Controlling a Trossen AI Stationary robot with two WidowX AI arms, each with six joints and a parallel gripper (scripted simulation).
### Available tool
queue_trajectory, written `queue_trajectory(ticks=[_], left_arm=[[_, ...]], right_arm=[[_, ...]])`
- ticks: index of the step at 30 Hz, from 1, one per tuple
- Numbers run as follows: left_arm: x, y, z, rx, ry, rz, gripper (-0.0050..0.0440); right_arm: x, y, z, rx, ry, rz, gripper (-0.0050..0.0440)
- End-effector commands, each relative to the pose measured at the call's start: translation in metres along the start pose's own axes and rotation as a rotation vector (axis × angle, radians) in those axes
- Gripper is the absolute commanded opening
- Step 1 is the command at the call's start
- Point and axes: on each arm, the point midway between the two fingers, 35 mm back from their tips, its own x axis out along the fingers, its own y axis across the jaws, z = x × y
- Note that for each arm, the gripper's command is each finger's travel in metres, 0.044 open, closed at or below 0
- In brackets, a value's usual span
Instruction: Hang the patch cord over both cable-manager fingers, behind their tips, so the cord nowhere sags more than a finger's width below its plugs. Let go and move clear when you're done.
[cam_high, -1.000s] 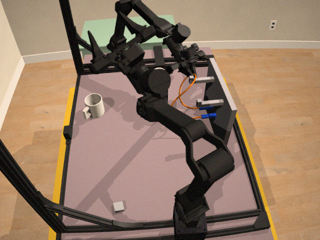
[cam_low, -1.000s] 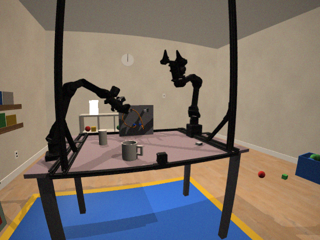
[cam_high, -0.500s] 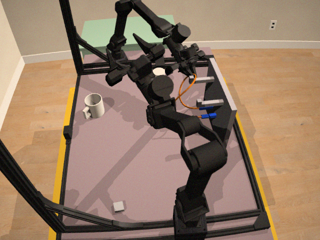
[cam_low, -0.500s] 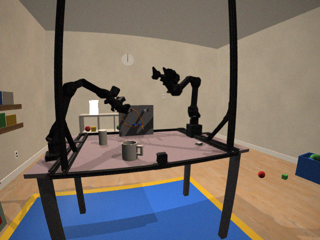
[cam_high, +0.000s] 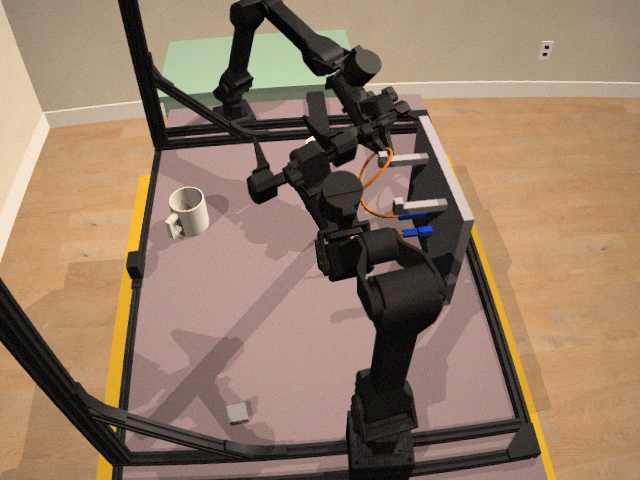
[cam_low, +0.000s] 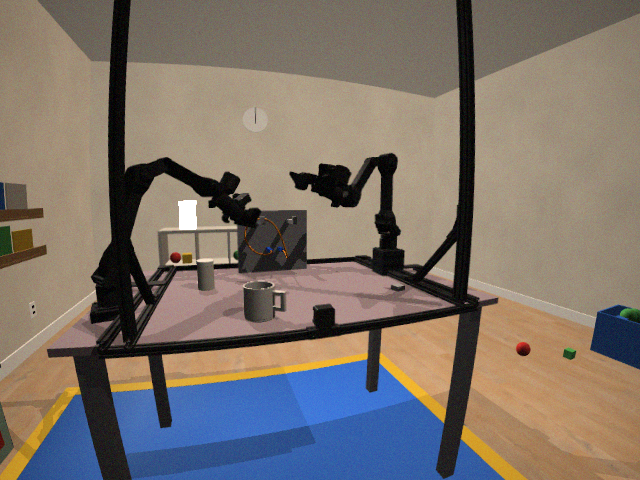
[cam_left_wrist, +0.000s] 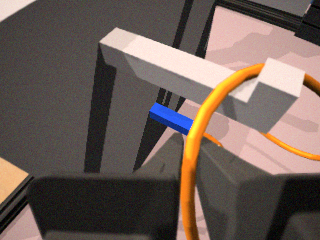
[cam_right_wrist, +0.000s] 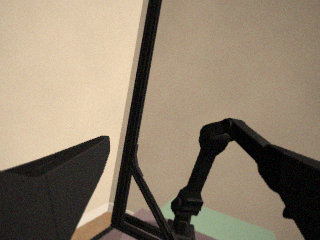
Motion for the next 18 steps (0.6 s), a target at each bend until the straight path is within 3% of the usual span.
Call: queue_trajectory(ticks=[1,4,5,18], left_arm=[[-0.007,0.000,0.010,0.003,-0.027,0.002,0.0025],[-0.007,0.000,0.010,0.003,-0.027,0.002,0.0025],[-0.007,0.000,0.010,0.003,-0.027,0.002,0.0025],[-0.007,0.000,0.010,0.003,-0.027,0.002,0.0025]], right_arm=[[-0.014,-0.014,-0.032,0.013,0.085,-0.034,0.0440],[-0.018,-0.017,-0.039,0.016,0.107,-0.043,0.0440],[-0.030,-0.025,-0.059,0.025,0.165,-0.068,0.0440],[-0.106,-0.060,-0.142,0.076,0.437,-0.218,0.0440]])
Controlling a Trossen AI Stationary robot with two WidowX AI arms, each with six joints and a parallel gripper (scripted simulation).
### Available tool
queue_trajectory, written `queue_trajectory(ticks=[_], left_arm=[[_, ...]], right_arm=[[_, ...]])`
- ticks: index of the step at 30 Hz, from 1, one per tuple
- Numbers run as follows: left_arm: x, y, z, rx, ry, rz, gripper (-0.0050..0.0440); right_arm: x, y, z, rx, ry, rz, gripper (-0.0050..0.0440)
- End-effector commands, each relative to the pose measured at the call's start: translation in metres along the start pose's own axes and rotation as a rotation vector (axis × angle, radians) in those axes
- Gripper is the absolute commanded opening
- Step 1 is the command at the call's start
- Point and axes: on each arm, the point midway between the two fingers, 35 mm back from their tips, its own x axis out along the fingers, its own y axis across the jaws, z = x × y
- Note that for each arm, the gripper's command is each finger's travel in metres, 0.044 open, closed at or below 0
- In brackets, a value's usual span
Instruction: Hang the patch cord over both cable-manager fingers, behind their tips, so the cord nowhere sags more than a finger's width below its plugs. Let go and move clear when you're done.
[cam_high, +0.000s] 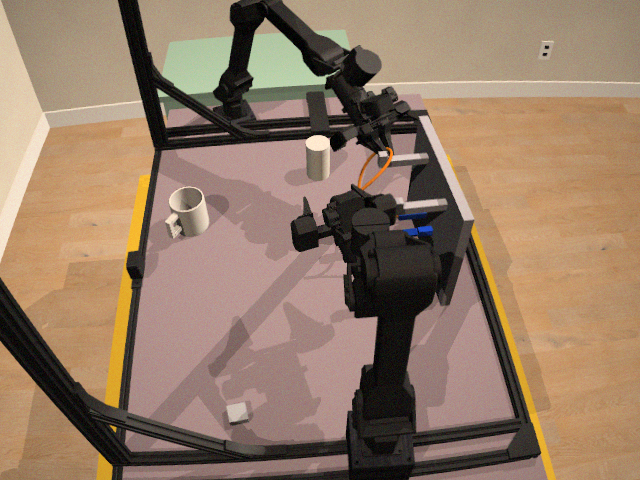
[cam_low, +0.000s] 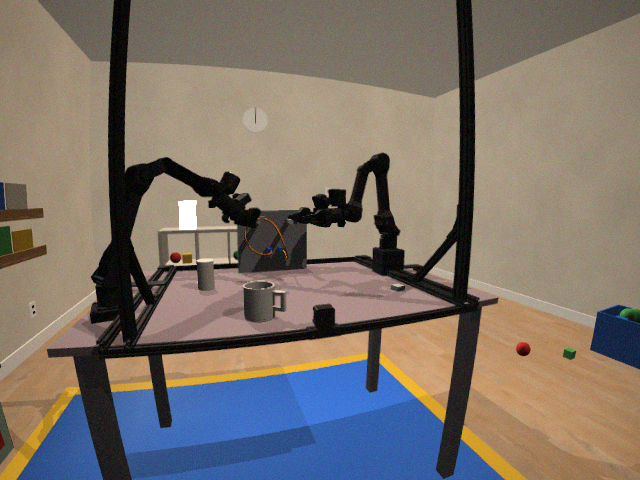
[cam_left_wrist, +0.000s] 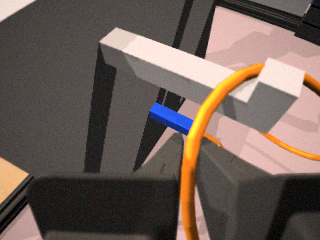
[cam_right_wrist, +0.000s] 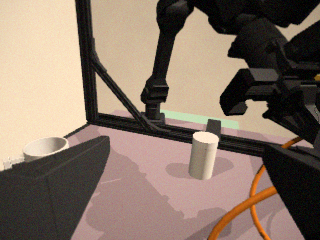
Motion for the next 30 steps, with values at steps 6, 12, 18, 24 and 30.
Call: queue_trajectory(ticks=[6,12,18,24,30], left_arm=[[-0.007,0.000,0.010,0.003,-0.027,0.002,0.0025],[-0.007,0.000,0.010,0.003,-0.027,0.002,0.0025],[-0.007,0.000,0.010,0.003,-0.027,0.002,0.0025],[-0.007,0.000,0.010,0.003,-0.027,0.002,0.0025],[-0.007,0.000,0.010,0.003,-0.027,0.002,0.0025]], right_arm=[[-0.033,-0.040,-0.060,0.027,0.161,-0.138,0.0440],[-0.053,-0.054,-0.084,0.047,0.232,-0.194,0.0440],[-0.052,-0.055,-0.084,0.048,0.232,-0.197,0.0440],[-0.051,-0.055,-0.082,0.047,0.225,-0.195,0.0440],[-0.049,-0.055,-0.082,0.046,0.224,-0.195,0.0440]])
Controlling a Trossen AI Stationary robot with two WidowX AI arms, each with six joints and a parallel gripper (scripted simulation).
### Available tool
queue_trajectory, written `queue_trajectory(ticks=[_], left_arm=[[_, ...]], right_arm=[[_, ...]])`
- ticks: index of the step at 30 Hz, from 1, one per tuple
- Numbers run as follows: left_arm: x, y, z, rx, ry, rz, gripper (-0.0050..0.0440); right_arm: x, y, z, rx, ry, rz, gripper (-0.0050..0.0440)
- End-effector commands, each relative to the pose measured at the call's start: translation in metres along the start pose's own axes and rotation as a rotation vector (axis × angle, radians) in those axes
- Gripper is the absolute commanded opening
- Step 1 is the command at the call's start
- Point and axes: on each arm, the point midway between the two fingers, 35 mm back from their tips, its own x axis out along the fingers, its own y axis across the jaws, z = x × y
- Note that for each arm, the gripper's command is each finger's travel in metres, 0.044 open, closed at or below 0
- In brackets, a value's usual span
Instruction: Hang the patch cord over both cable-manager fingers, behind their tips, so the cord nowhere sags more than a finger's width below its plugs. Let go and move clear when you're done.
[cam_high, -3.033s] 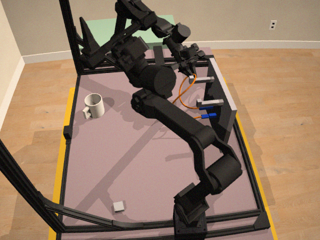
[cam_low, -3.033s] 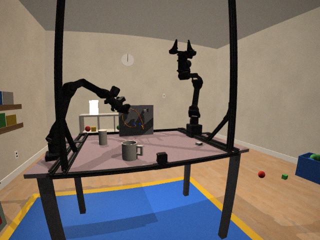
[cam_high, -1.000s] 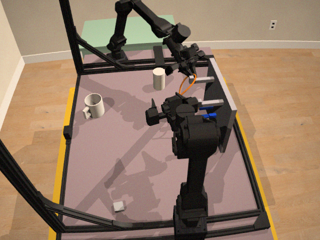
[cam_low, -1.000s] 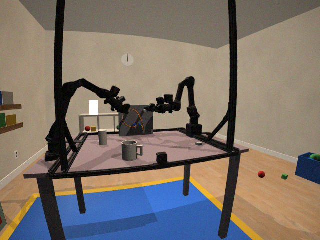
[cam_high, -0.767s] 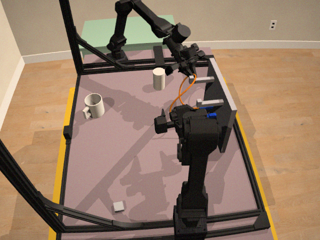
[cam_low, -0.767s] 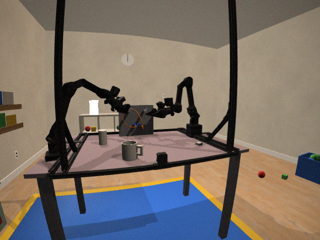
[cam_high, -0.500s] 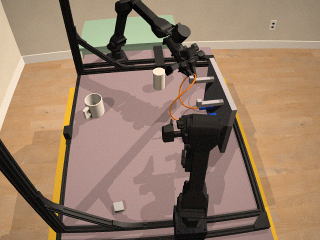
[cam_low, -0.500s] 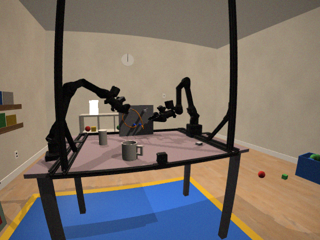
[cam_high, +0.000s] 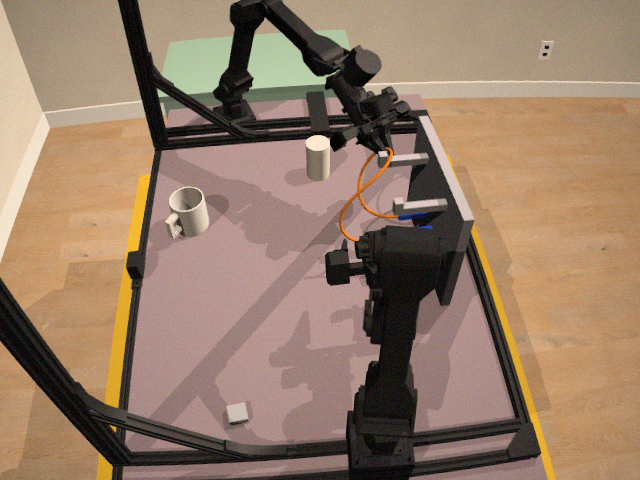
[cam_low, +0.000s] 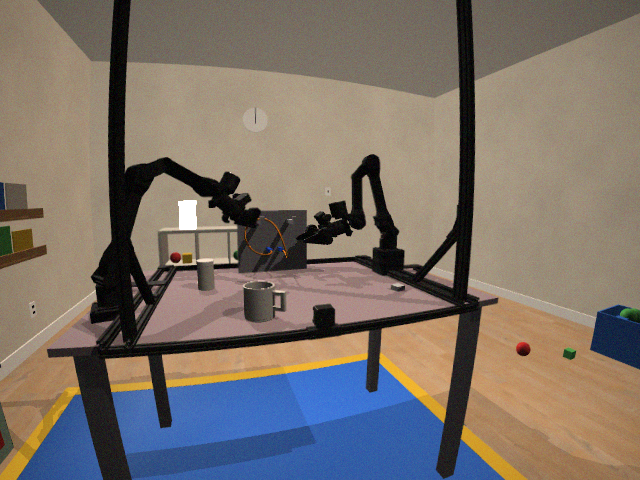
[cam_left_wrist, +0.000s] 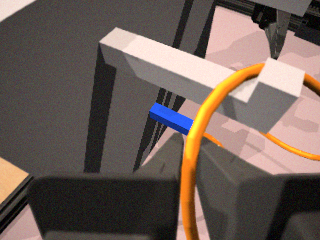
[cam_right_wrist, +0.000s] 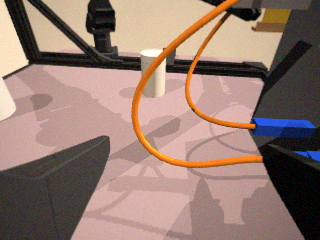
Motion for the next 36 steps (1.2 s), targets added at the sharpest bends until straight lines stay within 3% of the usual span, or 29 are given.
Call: queue_trajectory(ticks=[1,36], left_arm=[[-0.007,0.000,0.010,0.003,-0.027,0.002,0.0025],[-0.007,0.000,0.010,0.003,-0.027,0.002,0.0025]], right_arm=[[0.003,-0.002,0.004,-0.005,-0.012,-0.002,0.0440],[0.022,-0.002,0.007,0.002,-0.004,-0.003,0.0440]])
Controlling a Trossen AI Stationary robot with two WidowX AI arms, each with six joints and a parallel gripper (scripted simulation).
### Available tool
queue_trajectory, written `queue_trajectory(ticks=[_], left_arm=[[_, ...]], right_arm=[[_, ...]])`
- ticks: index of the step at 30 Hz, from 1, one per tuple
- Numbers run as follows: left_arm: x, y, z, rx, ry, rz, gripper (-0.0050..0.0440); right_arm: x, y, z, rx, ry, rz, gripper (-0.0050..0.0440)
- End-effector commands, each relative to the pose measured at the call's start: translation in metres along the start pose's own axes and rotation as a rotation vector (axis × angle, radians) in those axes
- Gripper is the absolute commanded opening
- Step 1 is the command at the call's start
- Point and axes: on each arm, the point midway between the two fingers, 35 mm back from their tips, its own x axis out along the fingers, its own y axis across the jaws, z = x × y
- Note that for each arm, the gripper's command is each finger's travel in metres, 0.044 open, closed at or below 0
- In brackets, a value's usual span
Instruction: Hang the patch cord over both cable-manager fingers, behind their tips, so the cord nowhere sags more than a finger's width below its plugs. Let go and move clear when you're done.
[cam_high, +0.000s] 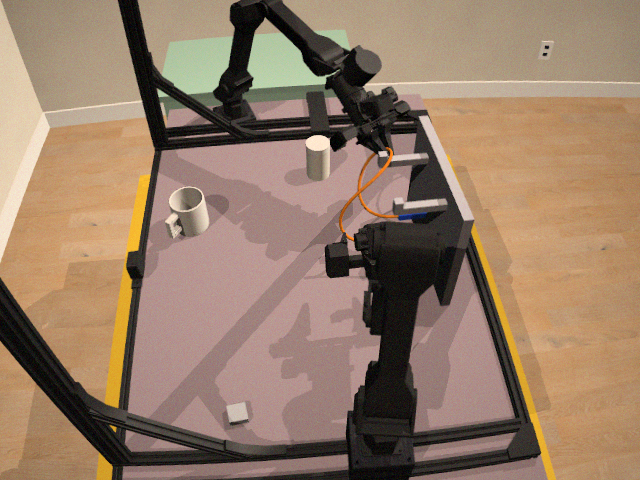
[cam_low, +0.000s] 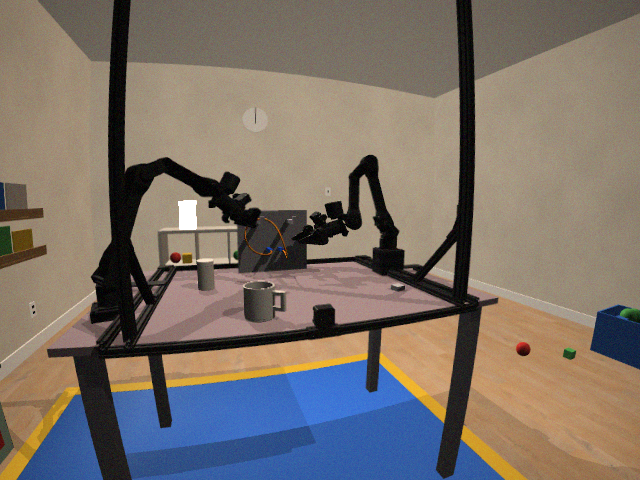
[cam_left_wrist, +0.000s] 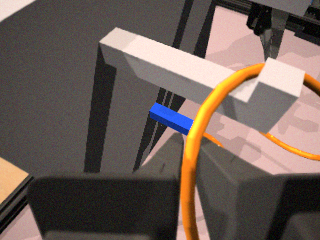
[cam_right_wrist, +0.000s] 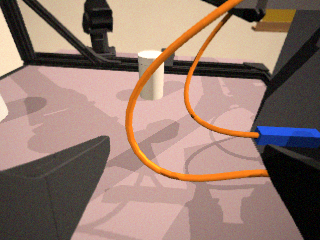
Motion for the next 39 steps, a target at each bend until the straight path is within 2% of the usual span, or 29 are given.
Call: queue_trajectory(ticks=[1,39], left_arm=[[-0.007,0.000,0.010,0.003,-0.027,0.002,0.0025],[-0.007,0.000,0.010,0.003,-0.027,0.002,0.0025]], right_arm=[[0.006,0.000,0.004,0.002,-0.006,0.000,0.0440],[0.047,-0.001,0.012,0.008,0.006,-0.005,0.0440]])
